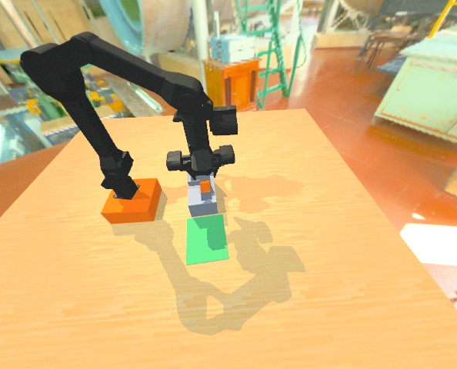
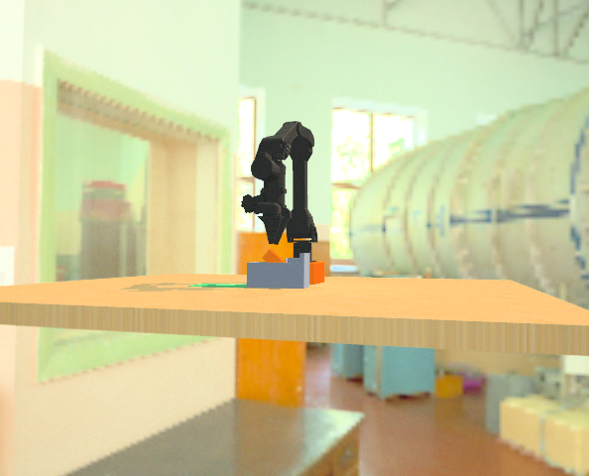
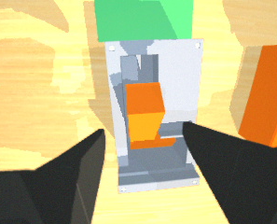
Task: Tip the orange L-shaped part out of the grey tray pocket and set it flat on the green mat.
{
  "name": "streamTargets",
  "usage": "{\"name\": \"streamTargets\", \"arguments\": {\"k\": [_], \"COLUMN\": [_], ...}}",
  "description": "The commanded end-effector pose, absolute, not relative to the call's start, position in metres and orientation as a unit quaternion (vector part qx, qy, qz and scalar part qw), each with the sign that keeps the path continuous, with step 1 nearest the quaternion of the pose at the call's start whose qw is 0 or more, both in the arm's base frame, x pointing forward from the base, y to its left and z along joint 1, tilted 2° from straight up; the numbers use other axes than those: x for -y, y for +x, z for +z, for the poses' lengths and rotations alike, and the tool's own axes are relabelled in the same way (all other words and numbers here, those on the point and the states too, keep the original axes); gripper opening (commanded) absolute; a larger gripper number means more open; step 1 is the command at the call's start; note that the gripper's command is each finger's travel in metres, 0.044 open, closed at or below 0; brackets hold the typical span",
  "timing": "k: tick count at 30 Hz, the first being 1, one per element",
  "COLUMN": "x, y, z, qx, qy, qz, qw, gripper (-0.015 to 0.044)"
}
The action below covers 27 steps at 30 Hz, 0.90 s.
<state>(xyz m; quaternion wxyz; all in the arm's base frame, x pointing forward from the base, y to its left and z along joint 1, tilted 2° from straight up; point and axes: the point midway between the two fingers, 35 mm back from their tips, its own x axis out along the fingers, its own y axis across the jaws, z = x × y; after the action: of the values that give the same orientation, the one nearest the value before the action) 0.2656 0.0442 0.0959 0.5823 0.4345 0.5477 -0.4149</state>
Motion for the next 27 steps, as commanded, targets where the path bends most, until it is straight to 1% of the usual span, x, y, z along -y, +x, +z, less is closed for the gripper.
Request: {"name": "streamTargets", "arguments": {"k": [1,27], "x": [-0.044,-0.044], "y": [0.265,0.266], "z": [0.087,0.051], "qx": [-0.549,-0.549], "qy": [0.435,0.435], "qz": [-0.418,-0.418], "qw": [0.579,0.579], "gripper": [0.028,0.028]}}
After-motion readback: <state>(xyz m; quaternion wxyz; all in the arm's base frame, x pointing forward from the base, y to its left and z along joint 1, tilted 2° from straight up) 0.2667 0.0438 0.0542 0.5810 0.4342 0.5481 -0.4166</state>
